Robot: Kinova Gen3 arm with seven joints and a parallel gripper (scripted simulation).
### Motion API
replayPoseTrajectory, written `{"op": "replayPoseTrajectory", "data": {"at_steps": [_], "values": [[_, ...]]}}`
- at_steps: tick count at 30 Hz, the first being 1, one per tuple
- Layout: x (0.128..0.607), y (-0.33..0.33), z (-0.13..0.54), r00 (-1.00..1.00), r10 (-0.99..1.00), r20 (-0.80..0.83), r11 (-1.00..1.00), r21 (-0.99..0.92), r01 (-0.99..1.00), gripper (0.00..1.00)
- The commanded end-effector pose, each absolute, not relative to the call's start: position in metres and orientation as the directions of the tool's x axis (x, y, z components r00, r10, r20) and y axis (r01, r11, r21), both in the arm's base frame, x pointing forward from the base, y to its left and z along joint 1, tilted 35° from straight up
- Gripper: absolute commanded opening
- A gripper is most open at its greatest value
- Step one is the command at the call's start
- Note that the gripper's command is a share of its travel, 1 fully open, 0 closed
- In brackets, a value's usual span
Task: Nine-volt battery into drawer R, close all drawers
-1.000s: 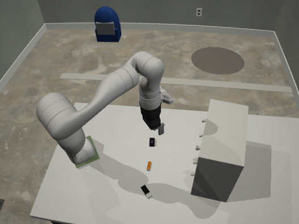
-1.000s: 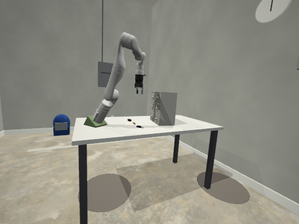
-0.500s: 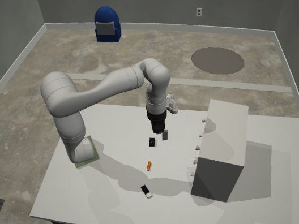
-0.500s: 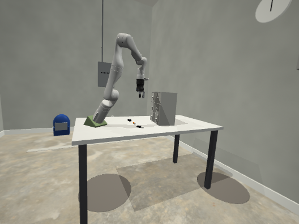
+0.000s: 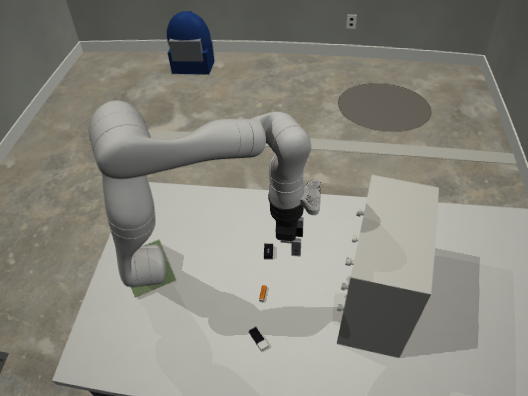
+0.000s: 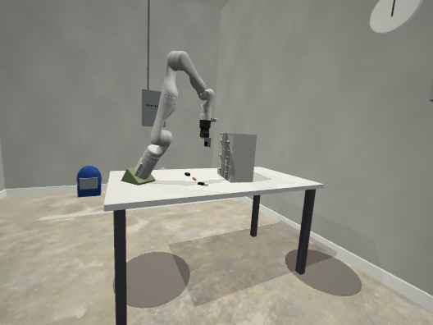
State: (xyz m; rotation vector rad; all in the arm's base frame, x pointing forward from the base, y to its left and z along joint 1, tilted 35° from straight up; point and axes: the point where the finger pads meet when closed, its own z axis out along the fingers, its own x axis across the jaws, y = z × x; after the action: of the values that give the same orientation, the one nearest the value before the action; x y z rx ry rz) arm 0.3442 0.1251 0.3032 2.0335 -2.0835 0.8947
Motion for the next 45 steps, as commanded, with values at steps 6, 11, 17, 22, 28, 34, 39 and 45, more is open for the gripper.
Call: {"op": "replayPoseTrajectory", "data": {"at_steps": [6,11,17,22,28,34,39,45], "values": [[0.356,0.117,0.297,-0.205,-0.877,0.435,0.028,-0.38,-0.925,1.0],[0.359,0.116,0.294,-0.236,-0.875,0.422,0.058,-0.394,-0.917,1.0],[0.36,0.115,0.293,-0.247,-0.875,0.417,0.068,-0.4,-0.914,1.0],[0.361,0.115,0.293,-0.251,-0.874,0.415,0.071,-0.401,-0.913,1.0],[0.361,0.115,0.293,-0.251,-0.874,0.415,0.071,-0.401,-0.913,1.0],[0.361,0.115,0.293,-0.251,-0.874,0.415,0.071,-0.402,-0.913,1.0],[0.361,0.115,0.293,-0.251,-0.874,0.415,0.069,-0.405,-0.912,1.0],[0.362,0.114,0.292,-0.251,-0.874,0.415,0.066,-0.412,-0.909,1.0]]}}
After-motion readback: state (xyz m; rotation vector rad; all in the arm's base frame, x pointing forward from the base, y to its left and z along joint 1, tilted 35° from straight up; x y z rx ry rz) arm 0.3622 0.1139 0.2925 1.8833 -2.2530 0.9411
